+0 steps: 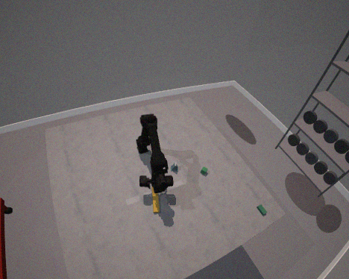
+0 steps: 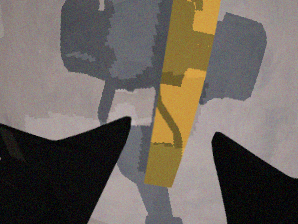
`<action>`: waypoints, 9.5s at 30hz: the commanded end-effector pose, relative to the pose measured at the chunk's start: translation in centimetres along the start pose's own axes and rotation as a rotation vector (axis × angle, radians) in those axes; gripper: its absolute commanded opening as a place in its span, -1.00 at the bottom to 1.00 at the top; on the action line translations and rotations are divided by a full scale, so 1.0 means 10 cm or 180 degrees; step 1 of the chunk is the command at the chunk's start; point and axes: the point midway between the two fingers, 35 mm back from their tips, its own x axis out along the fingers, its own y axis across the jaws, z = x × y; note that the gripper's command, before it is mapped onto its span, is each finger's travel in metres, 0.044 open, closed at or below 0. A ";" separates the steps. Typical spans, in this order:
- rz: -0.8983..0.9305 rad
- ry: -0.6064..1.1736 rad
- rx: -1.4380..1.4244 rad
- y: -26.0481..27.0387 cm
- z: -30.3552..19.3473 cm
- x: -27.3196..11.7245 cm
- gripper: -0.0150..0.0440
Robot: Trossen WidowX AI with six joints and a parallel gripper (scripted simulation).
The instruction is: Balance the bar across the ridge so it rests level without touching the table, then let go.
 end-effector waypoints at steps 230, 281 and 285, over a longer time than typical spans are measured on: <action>0.0069 0.0050 -0.4612 1.11 -1.70 -0.33 -0.49; 0.0069 0.0050 -0.4612 1.12 -1.70 -0.29 -0.49; 0.0069 0.0050 -0.4612 1.11 -1.70 -0.28 -0.49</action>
